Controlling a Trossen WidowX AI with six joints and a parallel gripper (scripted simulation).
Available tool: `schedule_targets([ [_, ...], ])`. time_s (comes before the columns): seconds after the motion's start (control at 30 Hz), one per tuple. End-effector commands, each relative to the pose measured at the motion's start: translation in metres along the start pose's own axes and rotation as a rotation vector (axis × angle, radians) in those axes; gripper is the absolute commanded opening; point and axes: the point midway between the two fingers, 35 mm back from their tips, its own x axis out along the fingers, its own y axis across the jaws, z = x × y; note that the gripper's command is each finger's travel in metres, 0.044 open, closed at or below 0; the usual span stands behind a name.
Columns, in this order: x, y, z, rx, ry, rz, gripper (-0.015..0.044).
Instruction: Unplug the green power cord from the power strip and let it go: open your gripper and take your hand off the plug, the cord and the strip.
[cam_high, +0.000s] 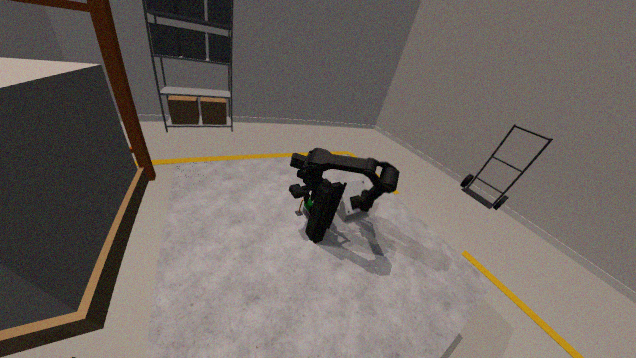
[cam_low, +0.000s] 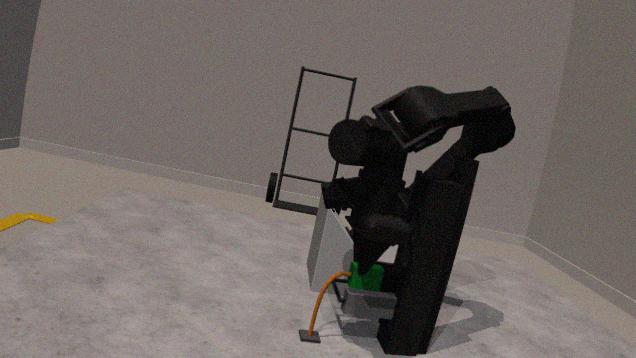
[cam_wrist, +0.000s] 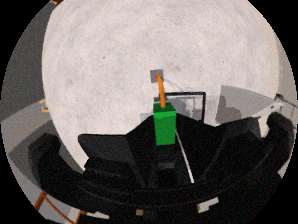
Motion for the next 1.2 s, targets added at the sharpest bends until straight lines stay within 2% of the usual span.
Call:
schedule_targets([
  [0.0,-0.001,0.001,0.004,-0.003,-0.001,0.003,0.0000],
  [1.17,-0.008,0.001,0.059,0.001,-0.003,0.003,0.0000],
])
